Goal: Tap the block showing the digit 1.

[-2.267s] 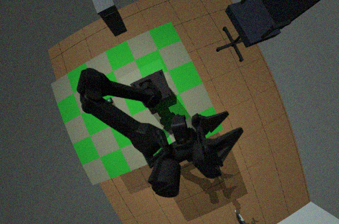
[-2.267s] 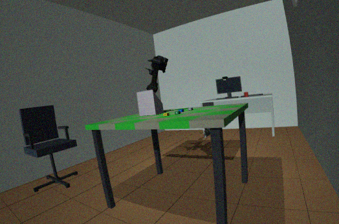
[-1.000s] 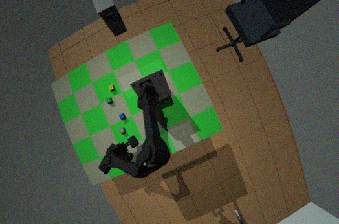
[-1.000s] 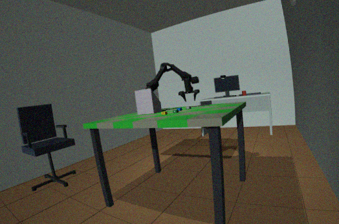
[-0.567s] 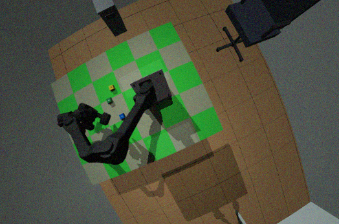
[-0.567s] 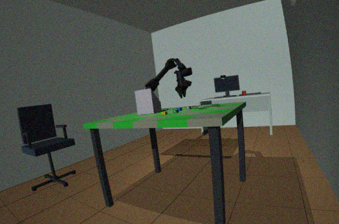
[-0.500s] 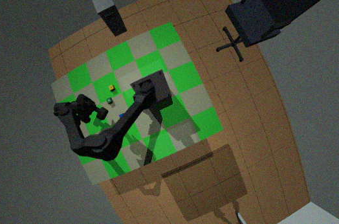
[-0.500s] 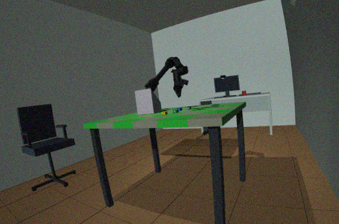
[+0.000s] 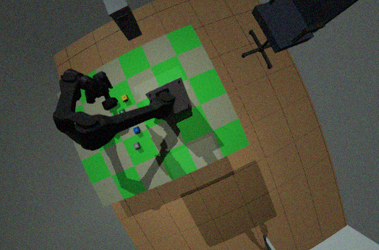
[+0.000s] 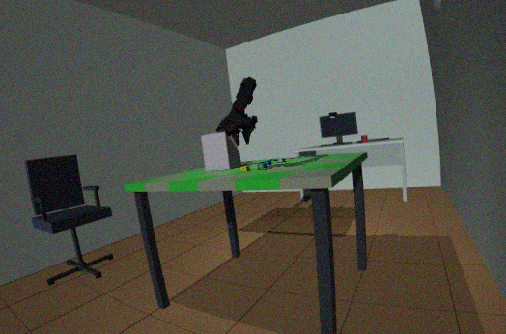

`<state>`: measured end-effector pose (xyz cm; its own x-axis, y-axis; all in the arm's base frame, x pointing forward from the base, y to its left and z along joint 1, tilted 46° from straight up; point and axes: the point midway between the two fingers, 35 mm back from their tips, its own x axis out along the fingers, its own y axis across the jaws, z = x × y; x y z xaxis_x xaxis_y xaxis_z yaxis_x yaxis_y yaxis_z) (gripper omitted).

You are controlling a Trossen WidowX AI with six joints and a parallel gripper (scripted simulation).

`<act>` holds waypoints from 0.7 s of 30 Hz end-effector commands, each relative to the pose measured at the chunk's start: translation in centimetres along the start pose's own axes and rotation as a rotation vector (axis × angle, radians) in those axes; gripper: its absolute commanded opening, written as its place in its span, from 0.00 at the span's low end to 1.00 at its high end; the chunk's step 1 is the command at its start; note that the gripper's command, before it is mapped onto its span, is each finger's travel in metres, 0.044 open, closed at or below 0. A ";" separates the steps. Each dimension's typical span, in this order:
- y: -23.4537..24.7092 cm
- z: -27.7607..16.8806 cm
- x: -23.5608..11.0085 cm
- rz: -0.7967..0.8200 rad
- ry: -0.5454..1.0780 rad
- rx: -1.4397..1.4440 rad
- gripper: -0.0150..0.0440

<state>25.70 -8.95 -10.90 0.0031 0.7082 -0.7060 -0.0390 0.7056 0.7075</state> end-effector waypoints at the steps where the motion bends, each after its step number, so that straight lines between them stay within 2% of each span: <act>1: -0.1 0.0 0.0 -0.001 0.004 0.007 0.93; 12: 0.1 0.2 0.0 -0.002 0.004 0.007 0.93; 18: 7.0 5.8 0.0 0.004 0.002 0.006 0.93; 21: 7.3 6.0 0.1 0.005 0.002 0.006 0.93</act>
<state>31.11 -4.02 -6.05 0.0012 0.7068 -0.7074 -0.0560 0.7063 0.7057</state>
